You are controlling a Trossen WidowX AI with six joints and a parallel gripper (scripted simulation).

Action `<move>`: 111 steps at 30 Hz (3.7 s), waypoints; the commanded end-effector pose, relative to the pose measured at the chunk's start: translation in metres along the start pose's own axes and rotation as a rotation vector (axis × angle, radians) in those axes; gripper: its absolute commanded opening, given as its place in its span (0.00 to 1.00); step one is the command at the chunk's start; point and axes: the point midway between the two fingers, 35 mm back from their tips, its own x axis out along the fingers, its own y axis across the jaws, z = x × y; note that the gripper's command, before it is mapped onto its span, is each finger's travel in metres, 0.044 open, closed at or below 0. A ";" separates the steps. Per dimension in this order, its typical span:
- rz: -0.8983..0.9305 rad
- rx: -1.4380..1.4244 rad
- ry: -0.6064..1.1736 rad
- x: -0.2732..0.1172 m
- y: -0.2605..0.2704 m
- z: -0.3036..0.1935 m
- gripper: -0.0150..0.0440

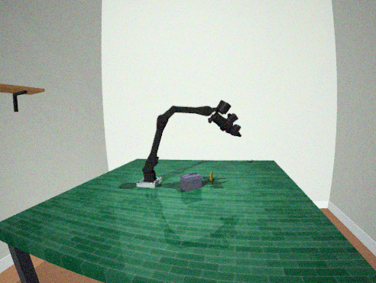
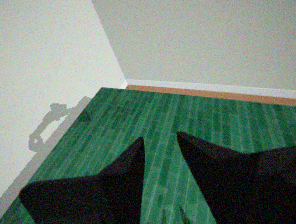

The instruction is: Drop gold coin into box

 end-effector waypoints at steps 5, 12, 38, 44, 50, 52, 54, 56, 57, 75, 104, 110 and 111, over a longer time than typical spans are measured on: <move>0.116 -0.612 0.583 -0.003 0.004 -0.127 0.53; 0.391 -0.981 0.901 -0.040 0.002 -0.186 0.53; 0.400 -0.989 0.907 -0.015 0.006 -0.231 0.53; 0.400 -0.989 0.907 -0.011 0.006 -0.236 0.53; 0.400 -0.989 0.907 -0.005 0.004 -0.243 0.53; 0.400 -0.989 0.907 -0.003 0.004 -0.246 0.53; 0.400 -0.989 0.907 -0.001 0.004 -0.248 0.53; 0.400 -0.989 0.907 0.001 0.003 -0.251 0.53; 0.400 -0.989 0.907 0.002 0.003 -0.252 0.53; 0.400 -0.989 0.907 0.019 0.000 -0.276 0.53; 0.400 -0.989 0.907 0.023 -0.001 -0.282 0.25; 0.400 -0.989 0.907 0.015 0.000 -0.269 0.25; 0.400 -0.989 0.907 0.014 0.000 -0.267 0.25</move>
